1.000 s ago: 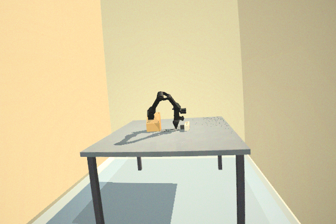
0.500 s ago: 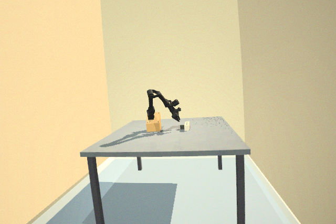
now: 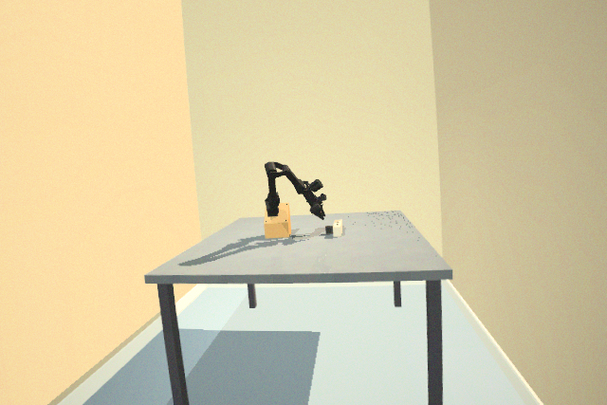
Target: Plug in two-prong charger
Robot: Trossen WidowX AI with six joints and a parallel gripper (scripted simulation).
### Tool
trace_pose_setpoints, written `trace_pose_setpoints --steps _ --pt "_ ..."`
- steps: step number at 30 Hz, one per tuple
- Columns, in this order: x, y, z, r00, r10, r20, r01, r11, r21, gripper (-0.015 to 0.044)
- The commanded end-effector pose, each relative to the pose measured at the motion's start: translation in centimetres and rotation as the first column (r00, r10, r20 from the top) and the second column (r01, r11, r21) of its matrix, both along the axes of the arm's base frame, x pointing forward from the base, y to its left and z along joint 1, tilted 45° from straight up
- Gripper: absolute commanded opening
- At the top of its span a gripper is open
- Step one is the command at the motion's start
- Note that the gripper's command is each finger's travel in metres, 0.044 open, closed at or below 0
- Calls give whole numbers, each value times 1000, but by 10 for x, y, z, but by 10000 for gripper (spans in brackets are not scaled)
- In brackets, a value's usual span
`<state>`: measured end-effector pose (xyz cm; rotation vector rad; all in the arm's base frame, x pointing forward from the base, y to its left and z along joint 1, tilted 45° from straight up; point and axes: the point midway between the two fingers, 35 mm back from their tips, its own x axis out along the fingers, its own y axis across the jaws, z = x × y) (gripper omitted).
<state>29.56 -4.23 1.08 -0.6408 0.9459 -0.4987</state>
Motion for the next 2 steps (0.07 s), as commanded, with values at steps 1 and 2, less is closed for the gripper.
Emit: trace_pose_setpoints --steps 1,2 --pt "0 0 1 1000 0 1 0 1000 -6 440" --pt "0 0 1 1000 0 1 0 1000 -6 440"
